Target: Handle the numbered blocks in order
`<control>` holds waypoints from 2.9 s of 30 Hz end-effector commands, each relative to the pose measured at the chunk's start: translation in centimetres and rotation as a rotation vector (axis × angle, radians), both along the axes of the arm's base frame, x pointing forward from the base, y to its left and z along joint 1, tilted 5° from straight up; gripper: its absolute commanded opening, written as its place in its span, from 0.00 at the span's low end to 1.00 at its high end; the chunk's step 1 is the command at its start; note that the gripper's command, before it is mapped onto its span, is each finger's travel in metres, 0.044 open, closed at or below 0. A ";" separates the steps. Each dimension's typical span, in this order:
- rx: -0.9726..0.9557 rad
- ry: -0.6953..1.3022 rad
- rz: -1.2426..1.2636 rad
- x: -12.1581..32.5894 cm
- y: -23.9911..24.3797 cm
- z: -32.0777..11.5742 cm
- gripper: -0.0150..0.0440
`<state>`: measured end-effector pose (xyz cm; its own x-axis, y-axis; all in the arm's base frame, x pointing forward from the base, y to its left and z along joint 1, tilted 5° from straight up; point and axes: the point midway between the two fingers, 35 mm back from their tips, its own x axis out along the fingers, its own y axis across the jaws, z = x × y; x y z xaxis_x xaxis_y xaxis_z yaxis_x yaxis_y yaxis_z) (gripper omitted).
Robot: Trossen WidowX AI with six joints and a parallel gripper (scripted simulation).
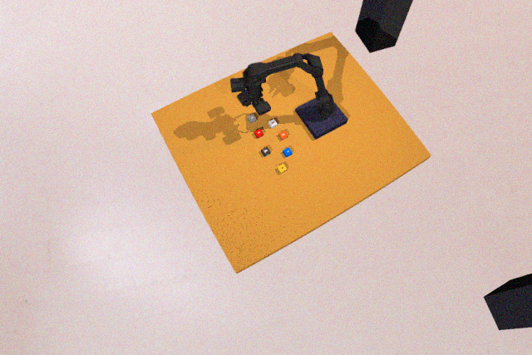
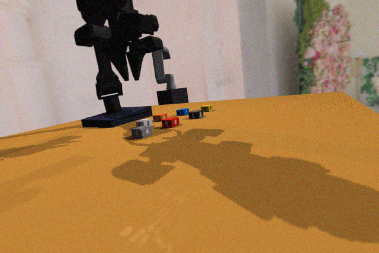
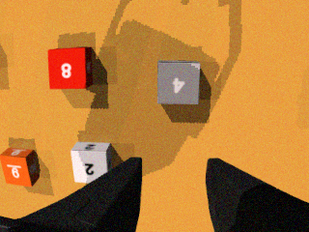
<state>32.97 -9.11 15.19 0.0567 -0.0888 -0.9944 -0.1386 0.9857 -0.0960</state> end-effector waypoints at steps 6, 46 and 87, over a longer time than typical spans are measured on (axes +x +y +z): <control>0.005 -0.001 0.006 1.4 -1.2 -3.9 0.64; 0.005 0.000 0.006 1.5 -1.8 -11.5 0.62; 0.005 0.000 0.006 1.4 -1.7 -10.0 0.46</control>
